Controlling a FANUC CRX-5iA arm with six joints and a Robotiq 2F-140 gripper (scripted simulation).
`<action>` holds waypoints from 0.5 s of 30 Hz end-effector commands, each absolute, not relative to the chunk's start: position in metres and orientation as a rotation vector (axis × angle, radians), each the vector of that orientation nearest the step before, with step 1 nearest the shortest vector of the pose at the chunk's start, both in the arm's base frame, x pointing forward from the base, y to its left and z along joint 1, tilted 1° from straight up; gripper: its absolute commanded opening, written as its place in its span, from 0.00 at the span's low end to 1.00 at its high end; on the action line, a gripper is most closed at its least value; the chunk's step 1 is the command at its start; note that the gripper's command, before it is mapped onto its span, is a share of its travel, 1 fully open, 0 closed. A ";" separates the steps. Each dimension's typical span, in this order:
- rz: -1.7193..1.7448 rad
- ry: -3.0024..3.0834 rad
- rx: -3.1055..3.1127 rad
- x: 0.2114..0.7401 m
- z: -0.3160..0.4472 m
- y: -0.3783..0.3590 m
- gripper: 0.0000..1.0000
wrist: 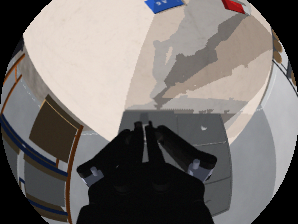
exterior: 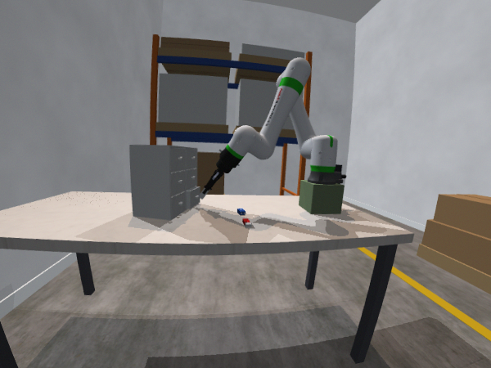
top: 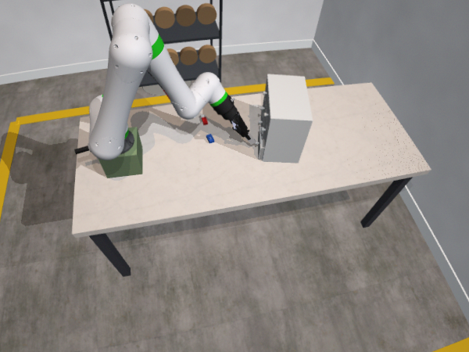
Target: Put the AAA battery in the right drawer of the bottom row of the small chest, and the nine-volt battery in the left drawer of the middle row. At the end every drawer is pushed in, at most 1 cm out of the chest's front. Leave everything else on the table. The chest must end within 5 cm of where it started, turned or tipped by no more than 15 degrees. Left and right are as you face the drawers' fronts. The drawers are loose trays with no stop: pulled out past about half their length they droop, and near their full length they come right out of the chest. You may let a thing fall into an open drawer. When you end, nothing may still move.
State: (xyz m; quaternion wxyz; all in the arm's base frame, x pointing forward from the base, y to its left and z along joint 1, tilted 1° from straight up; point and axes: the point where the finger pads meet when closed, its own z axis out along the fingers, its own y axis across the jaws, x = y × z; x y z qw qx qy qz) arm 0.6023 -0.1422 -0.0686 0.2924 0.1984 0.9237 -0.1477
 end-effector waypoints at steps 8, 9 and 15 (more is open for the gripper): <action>-0.227 2.220 0.483 0.614 -0.069 -0.148 0.00; -0.227 2.220 0.483 0.614 -0.069 -0.148 0.00; -0.226 2.218 0.483 0.618 -0.069 -0.149 0.00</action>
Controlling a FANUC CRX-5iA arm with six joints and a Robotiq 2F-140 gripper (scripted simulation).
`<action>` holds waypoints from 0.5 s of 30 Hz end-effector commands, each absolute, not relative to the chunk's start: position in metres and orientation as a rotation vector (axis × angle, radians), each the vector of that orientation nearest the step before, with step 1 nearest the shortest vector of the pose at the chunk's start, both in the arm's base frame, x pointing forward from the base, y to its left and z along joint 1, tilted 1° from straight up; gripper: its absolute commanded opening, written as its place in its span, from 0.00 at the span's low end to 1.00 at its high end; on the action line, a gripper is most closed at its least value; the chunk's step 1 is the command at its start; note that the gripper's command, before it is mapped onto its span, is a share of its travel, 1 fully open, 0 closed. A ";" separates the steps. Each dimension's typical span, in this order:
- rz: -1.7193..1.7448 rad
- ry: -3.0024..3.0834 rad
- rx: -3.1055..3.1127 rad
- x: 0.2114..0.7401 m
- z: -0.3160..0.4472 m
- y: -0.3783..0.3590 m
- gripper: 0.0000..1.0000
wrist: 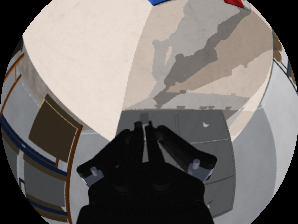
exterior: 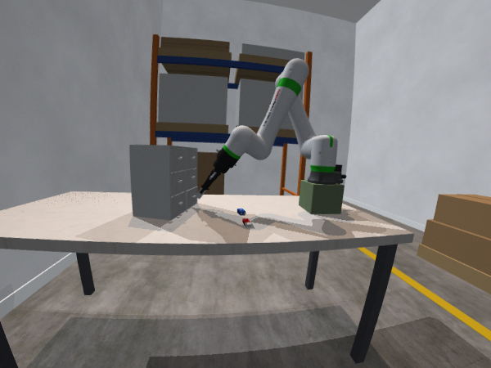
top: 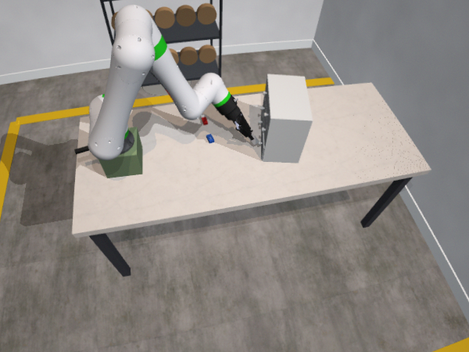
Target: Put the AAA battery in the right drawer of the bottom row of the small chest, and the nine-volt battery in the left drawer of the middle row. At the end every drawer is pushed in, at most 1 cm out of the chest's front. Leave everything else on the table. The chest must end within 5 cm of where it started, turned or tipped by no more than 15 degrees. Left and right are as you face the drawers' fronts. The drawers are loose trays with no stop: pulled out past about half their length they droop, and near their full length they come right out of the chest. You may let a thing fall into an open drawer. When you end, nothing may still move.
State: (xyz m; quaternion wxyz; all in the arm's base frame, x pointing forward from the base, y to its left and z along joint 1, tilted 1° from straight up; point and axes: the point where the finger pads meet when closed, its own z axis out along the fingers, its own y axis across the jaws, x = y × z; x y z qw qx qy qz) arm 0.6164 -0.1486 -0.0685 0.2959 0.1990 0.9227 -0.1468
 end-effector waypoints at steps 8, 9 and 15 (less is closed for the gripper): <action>-0.225 2.218 0.483 0.622 -0.069 -0.151 0.00; -0.225 2.218 0.483 0.622 -0.069 -0.151 0.00; -0.225 2.218 0.483 0.623 -0.069 -0.152 0.00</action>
